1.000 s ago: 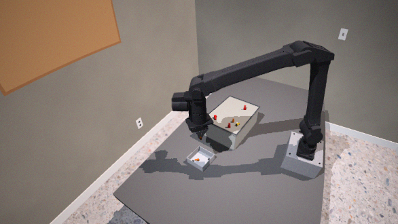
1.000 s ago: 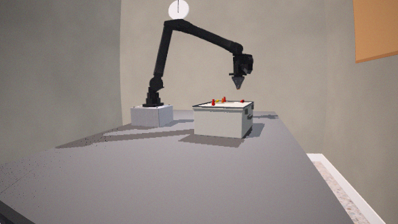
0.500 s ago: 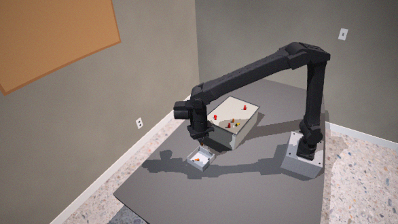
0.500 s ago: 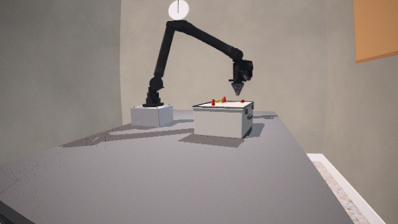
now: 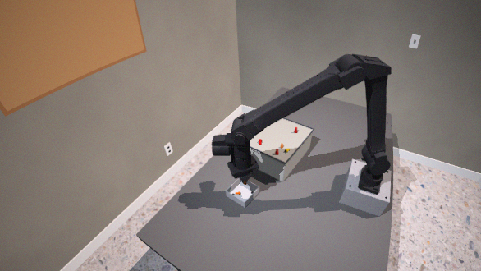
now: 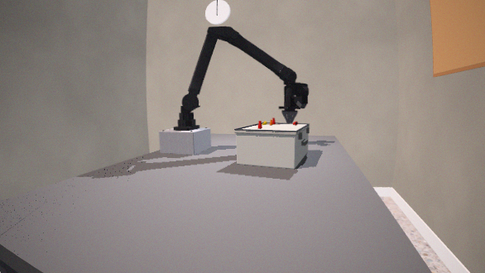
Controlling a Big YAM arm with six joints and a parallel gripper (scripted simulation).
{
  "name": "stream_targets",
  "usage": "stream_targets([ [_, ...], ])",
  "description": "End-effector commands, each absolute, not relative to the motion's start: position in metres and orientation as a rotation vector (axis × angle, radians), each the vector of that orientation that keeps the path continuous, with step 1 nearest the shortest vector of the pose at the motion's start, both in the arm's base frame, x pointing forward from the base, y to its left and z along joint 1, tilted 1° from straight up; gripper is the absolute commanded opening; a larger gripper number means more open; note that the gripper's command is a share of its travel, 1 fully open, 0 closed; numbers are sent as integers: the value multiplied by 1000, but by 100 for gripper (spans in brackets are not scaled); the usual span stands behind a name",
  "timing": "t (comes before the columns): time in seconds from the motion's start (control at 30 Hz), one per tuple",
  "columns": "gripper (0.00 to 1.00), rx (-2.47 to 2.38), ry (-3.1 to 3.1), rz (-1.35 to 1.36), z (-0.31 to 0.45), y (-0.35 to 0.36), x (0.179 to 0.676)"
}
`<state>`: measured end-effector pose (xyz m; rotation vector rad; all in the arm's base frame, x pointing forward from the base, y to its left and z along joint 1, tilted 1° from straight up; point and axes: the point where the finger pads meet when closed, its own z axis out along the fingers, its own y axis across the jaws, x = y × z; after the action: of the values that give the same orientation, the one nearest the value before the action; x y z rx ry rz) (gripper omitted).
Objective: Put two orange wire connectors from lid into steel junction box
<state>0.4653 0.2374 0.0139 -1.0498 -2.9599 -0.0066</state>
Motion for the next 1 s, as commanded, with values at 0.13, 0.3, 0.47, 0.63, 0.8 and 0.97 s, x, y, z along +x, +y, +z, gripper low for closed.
stream_targets([
  [0.13, 6, -1033, -2973, -14, -17, 247, 466],
  [0.3, 6, -1033, -2972, -12, -34, 246, 465],
  [0.47, 6, -1035, -2976, -20, -41, 248, 468],
  [0.63, 6, -1035, -2976, -19, -53, 248, 468],
  [0.8, 6, -1034, -2973, -14, -64, 247, 466],
  [0.97, 6, -1035, -2974, -16, -68, 247, 467],
])
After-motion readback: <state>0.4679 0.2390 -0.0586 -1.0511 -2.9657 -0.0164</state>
